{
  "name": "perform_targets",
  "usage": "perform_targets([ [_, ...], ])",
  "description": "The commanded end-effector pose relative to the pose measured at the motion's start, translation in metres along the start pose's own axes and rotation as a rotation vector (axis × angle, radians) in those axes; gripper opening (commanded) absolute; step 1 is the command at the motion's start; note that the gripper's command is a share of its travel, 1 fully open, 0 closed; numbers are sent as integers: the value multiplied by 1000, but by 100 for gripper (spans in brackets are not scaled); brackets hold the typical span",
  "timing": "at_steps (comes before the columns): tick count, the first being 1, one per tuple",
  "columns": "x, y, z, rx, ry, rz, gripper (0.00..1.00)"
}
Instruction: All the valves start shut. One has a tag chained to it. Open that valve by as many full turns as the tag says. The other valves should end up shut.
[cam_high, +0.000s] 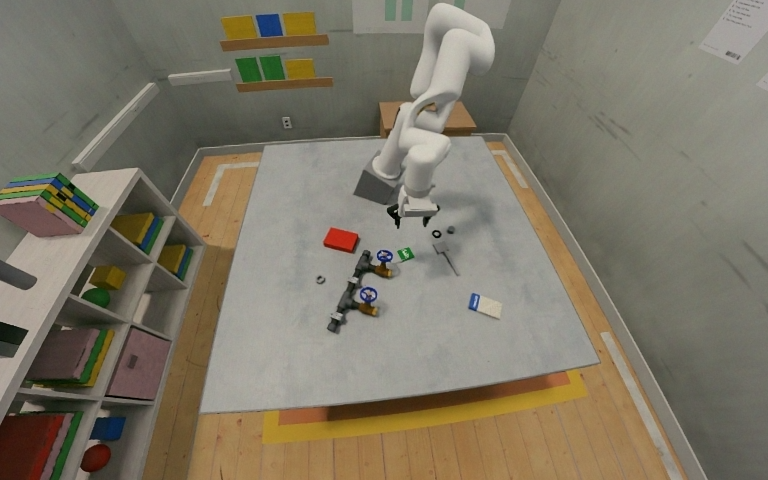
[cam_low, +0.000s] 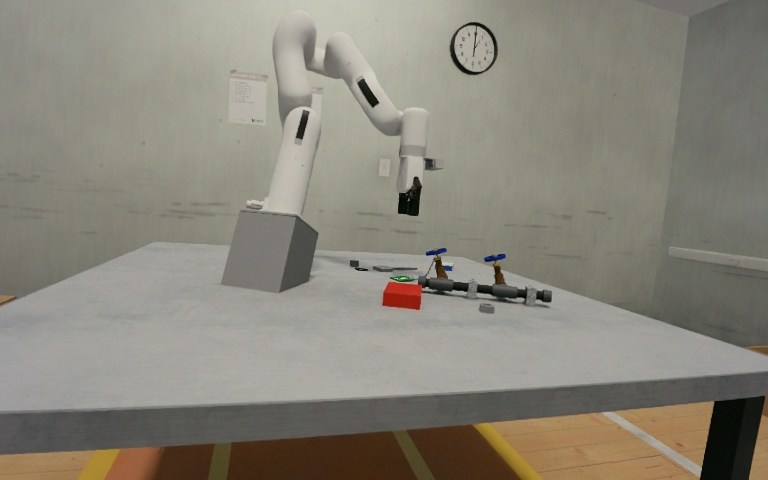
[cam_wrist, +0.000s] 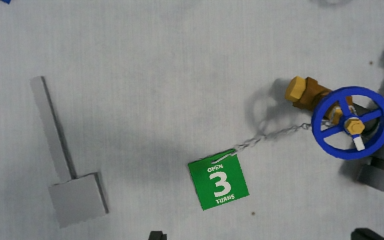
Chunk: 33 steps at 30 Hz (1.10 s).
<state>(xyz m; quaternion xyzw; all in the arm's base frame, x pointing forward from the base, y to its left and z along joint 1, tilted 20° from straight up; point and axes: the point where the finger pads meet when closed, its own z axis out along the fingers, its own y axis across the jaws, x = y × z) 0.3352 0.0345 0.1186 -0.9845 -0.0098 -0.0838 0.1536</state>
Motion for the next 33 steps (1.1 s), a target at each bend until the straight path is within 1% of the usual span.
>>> perform_targets([
  [1,9,18,7,16,63,272,100],
  [6,31,60,28,29,108,488,100],
  [8,31,60,28,29,108,488,100],
  [9,34,66,32,33,136,633,100],
  [13,43,82,40,38,168,794,100],
  [23,44,85,41,77,271,1270,100],
  [25,44,85,41,77,271,1270,100],
  [26,44,85,41,88,312,1403,100],
  [27,44,85,41,89,320,1425,100],
  [33,44,85,41,89,320,1425,100],
])
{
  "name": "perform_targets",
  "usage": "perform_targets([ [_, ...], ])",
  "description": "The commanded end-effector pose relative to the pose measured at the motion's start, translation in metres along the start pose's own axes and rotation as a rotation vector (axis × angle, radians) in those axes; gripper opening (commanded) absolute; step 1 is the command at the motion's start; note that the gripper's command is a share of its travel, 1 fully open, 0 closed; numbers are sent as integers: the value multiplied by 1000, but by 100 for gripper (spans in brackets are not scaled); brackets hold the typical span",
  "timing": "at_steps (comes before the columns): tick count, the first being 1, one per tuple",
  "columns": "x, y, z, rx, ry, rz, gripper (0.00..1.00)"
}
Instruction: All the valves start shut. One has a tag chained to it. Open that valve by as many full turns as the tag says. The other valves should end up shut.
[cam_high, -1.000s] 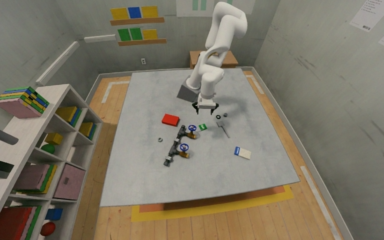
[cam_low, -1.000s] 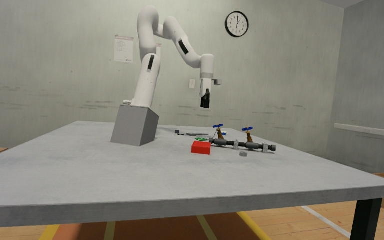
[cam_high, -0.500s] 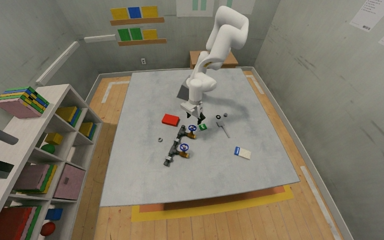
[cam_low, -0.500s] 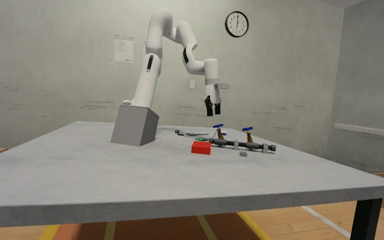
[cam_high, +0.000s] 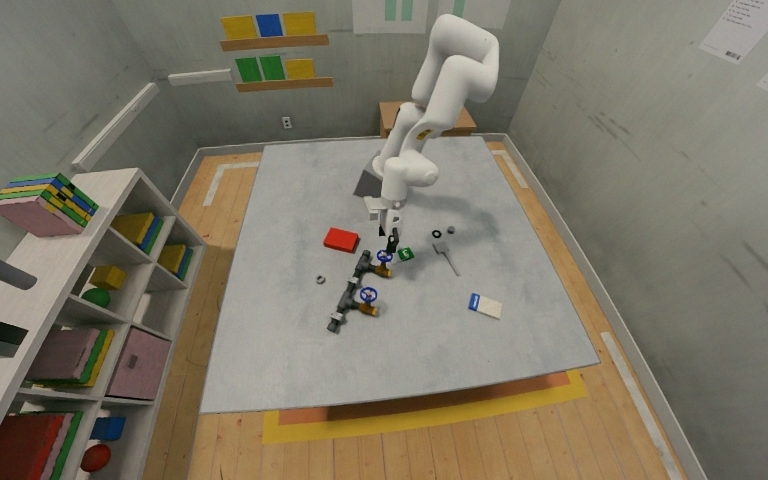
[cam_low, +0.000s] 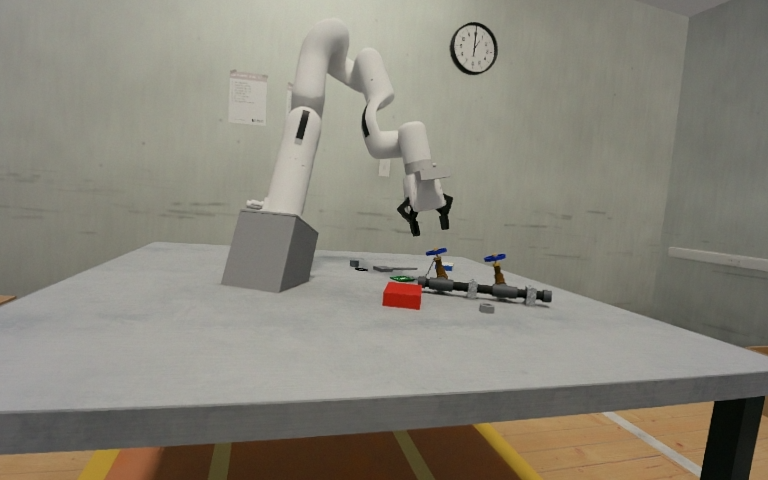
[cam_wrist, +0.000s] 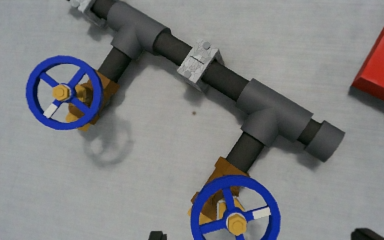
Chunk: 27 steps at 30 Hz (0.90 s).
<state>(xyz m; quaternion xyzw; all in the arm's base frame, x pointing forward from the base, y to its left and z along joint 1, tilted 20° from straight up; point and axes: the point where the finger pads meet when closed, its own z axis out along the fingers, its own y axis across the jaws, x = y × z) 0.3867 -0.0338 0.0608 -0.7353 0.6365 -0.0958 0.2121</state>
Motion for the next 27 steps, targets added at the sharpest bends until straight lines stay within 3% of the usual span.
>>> perform_targets([
  [1,0,-3,0,14,26,37,100],
  [15,0,-3,3,15,26,37,100],
  [27,1,-3,20,16,25,37,100],
])
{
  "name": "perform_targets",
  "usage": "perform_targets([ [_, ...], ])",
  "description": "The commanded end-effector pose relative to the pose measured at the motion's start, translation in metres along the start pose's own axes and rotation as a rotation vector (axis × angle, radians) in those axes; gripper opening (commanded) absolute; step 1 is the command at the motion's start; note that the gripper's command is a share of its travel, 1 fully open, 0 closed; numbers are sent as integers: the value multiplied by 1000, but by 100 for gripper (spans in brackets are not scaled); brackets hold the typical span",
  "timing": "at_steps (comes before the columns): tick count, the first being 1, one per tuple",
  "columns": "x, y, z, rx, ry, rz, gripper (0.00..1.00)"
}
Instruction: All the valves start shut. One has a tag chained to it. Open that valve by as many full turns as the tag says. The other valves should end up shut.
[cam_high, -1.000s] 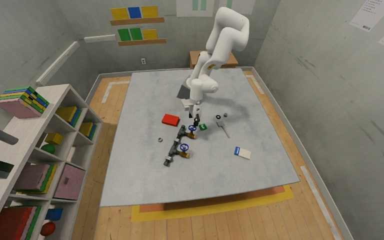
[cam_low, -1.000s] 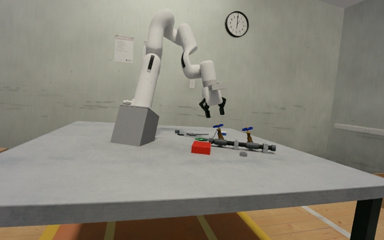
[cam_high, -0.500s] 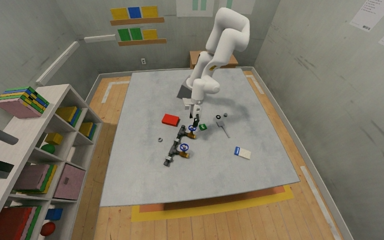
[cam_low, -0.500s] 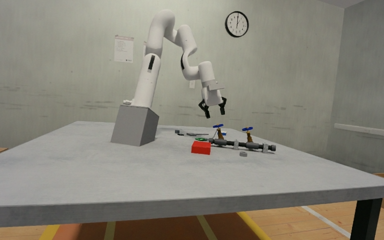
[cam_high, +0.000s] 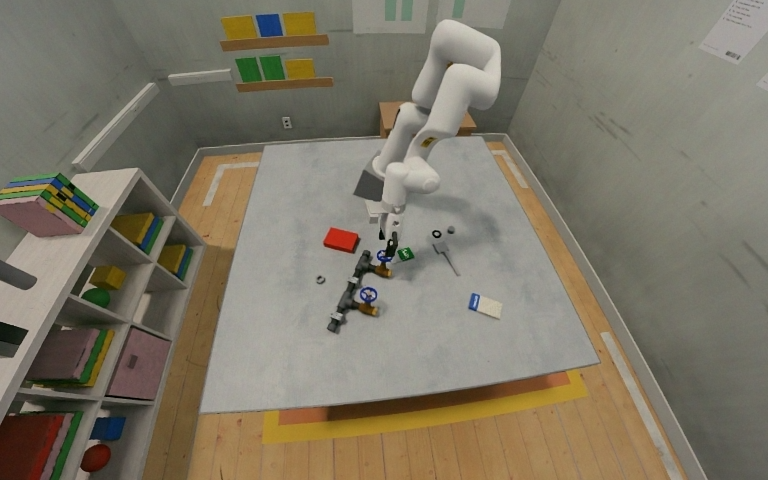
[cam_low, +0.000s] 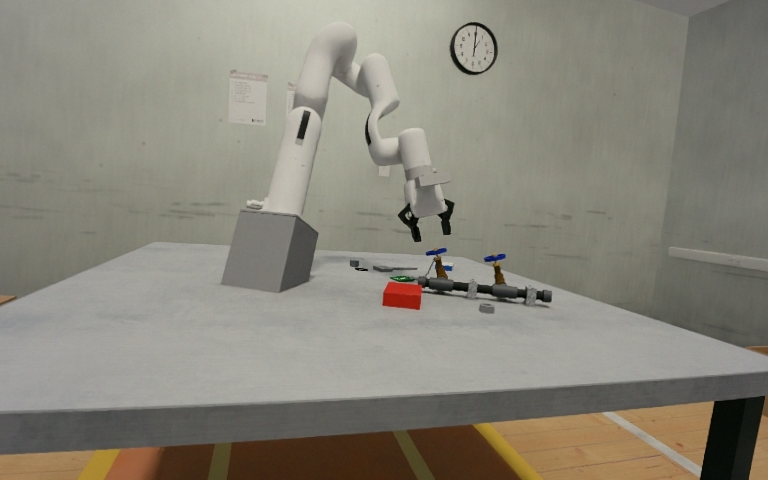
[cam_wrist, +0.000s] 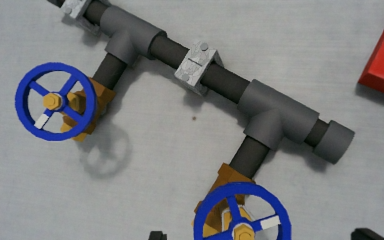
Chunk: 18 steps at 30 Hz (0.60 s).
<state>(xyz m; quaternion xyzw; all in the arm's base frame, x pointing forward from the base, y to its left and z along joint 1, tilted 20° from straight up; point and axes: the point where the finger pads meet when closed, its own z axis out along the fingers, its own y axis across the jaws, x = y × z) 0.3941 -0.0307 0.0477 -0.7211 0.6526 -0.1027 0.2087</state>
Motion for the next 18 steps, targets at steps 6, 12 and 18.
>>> perform_targets([
  [6,0,-2,21,9,1,-1,100],
  [12,0,-2,35,9,1,-1,100],
  [18,0,-2,42,9,1,-1,100],
])
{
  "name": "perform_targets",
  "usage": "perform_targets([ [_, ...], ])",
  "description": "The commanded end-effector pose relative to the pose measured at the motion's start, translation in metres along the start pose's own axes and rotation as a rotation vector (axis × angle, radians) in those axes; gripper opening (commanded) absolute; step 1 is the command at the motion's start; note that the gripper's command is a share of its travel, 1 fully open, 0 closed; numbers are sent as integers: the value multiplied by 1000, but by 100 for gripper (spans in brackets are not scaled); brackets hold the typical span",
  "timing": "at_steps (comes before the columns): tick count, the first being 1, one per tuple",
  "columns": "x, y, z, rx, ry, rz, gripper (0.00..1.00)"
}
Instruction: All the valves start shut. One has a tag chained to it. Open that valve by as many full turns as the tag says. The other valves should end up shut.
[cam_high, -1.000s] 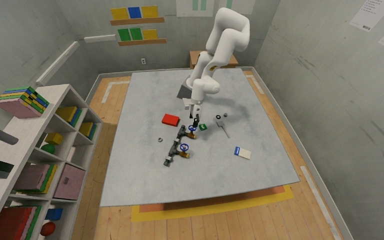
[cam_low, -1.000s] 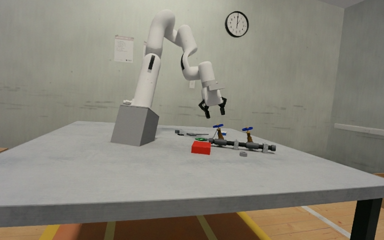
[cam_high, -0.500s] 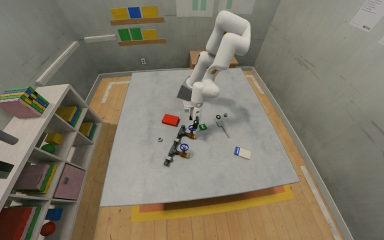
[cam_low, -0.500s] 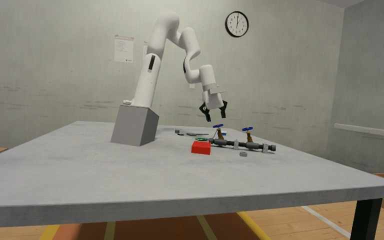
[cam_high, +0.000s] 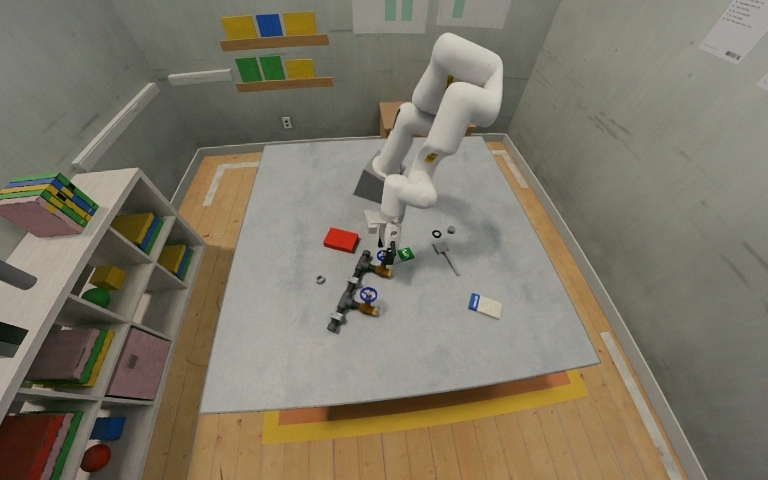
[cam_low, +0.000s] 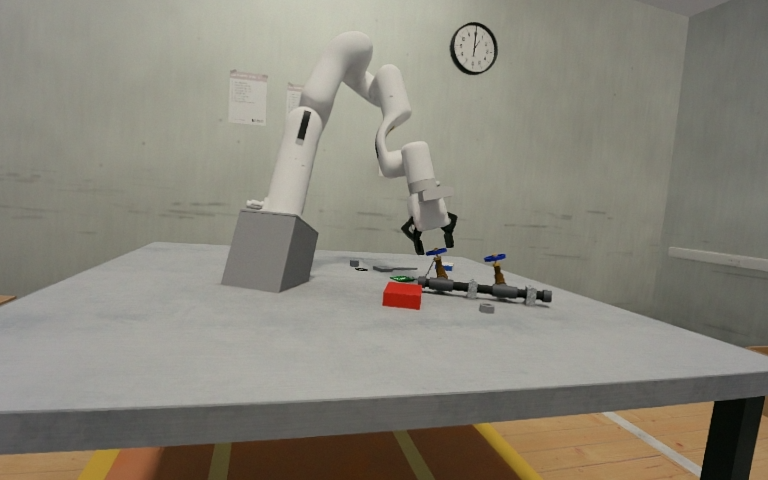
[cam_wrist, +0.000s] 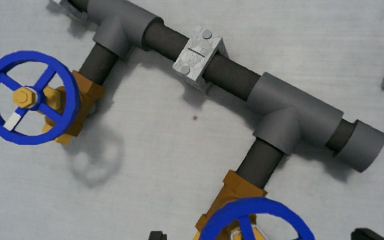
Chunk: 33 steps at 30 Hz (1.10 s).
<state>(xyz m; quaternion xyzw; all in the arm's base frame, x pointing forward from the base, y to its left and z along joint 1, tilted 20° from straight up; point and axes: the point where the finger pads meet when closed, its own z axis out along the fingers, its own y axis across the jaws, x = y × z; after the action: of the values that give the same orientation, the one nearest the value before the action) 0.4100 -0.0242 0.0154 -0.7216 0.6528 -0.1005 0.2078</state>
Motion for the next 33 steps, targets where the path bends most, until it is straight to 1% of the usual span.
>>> perform_targets([
  [1,1,-2,7,13,3,-1,100],
  [9,1,-2,10,13,3,-1,100],
  [10,1,-2,10,13,3,-1,0],
  [33,1,-2,10,13,3,-1,0],
])
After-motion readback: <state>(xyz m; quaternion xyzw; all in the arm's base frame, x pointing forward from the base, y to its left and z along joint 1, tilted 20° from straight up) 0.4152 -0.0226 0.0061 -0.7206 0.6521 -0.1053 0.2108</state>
